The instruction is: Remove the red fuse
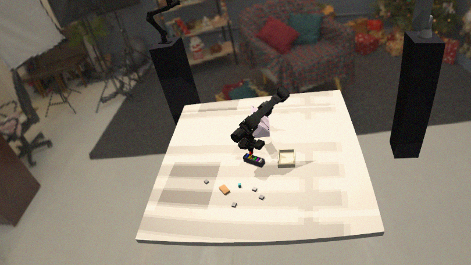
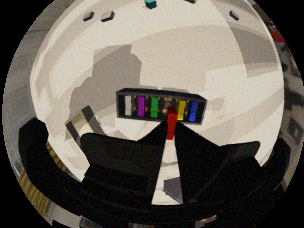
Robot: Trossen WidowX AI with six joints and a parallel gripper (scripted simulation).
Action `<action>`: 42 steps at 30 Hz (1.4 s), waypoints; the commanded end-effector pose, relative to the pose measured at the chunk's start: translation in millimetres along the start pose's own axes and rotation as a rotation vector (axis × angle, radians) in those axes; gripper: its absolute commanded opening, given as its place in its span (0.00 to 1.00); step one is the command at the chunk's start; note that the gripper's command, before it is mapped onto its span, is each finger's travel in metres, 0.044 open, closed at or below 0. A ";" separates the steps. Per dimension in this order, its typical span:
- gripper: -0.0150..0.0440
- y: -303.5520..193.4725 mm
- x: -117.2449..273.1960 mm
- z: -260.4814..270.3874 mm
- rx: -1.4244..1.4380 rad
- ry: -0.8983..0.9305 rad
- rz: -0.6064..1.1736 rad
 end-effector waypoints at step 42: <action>0.25 -118.1 6.5 171.1 0.007 0.004 -0.001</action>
Point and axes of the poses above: the point midway between the two fingers, 35 mm back from their tips, its own x axis back along the fingers, its own z axis across the jaws, y = z × x, the point moved 3 cm from there along x, back along the fingers, and after that the axes turned 6 degrees about -x, right-handed, at the moved point
